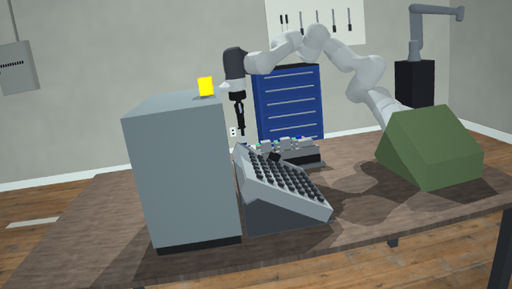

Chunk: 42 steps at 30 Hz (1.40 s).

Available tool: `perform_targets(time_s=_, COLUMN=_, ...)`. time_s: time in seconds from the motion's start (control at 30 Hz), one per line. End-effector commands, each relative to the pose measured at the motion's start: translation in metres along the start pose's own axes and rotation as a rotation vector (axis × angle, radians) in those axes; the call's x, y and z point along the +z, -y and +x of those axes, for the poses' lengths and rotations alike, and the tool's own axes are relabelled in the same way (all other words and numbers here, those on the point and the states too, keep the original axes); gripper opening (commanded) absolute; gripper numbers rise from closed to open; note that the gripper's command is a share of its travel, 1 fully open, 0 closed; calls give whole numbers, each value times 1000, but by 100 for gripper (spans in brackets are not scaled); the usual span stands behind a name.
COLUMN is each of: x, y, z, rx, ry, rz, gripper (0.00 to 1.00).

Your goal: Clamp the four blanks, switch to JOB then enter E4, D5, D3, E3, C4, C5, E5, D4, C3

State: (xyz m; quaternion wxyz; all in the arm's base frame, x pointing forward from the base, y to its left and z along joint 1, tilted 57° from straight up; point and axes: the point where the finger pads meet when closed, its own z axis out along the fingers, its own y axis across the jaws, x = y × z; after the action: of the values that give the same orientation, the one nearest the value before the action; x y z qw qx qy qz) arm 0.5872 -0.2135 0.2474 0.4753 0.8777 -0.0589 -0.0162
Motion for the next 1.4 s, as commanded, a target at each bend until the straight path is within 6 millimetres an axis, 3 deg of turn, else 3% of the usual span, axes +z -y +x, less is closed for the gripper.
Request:
perform_targets(time_s=0.0, x=7, y=0, z=1, rx=4, ry=-1, rz=-3, gripper=0)
perform_targets(time_s=1.37, x=6, y=0, z=1, rx=4, ry=-1, rz=-3, gripper=0)
